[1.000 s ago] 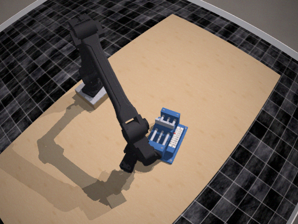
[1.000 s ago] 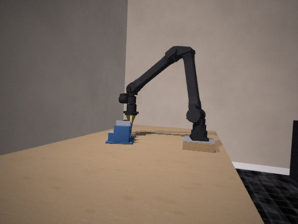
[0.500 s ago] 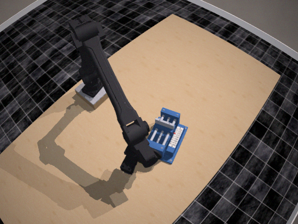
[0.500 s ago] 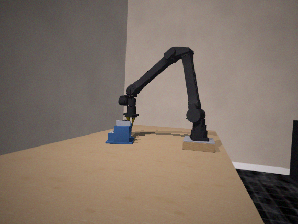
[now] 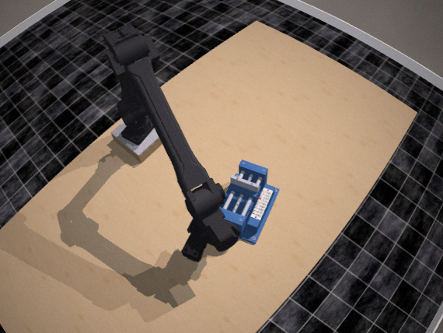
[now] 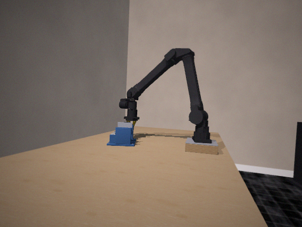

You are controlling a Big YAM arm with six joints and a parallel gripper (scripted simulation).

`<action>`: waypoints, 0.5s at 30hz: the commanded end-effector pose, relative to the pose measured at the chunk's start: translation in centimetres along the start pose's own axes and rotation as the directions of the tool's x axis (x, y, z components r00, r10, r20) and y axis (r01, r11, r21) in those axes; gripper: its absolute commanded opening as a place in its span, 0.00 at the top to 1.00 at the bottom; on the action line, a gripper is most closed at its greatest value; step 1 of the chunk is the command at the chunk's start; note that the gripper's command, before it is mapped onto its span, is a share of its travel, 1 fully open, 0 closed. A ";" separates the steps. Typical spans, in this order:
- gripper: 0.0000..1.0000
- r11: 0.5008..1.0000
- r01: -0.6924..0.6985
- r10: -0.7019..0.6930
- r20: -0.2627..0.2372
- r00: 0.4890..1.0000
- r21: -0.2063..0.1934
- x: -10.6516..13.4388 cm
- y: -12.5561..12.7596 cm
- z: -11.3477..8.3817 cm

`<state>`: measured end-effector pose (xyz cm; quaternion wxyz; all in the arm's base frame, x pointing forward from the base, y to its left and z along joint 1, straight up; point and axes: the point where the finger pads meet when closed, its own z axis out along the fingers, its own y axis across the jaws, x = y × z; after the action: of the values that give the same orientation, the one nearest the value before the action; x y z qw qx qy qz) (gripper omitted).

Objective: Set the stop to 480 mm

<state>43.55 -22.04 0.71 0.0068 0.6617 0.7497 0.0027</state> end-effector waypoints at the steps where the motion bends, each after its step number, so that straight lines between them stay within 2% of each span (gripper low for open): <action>1: 0.94 1.000 -0.005 0.005 0.014 1.000 -0.008 -1.0 1.0 -0.1; 4: 0.94 1.000 -0.004 0.004 0.027 1.000 -0.028 -1.2 2.2 -0.6; 7: 0.94 0.999 -0.001 0.002 0.031 1.000 -0.036 -1.1 3.1 -0.4; 15: 0.94 0.999 -0.003 0.004 0.028 1.000 -0.035 -1.2 3.7 0.2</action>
<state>44.81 -21.89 -0.19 0.0047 0.6620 0.7495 0.0013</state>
